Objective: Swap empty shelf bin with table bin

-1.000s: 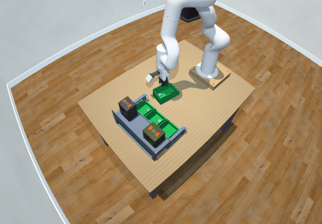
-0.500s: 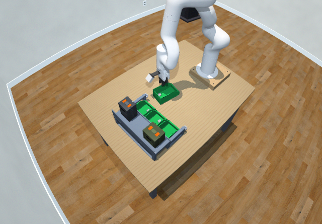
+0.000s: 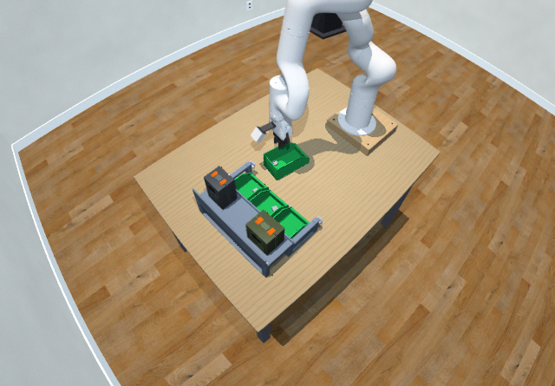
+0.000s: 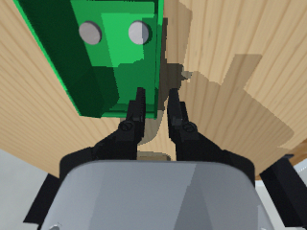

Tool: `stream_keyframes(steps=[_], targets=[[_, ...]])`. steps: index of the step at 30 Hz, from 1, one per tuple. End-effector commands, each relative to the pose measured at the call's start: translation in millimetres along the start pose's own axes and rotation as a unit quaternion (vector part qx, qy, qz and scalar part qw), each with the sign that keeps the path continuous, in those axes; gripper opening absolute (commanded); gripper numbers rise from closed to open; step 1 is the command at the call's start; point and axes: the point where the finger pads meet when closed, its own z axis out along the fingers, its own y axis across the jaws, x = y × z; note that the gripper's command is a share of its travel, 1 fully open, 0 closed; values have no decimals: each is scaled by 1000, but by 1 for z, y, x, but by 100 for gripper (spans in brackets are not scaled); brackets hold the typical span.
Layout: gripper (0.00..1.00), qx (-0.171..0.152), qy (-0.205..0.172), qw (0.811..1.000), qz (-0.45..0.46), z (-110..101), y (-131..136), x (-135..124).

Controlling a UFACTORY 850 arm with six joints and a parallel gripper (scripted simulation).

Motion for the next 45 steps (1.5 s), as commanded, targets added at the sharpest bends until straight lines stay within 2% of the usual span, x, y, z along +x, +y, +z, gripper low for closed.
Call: stream_keyframes(steps=[1, 20, 45], targets=[[26, 0, 1, 1000, 0, 0, 0, 1], [26, 0, 1, 1000, 0, 3, 0, 1], [26, 0, 1, 1000, 0, 34, 0, 1]])
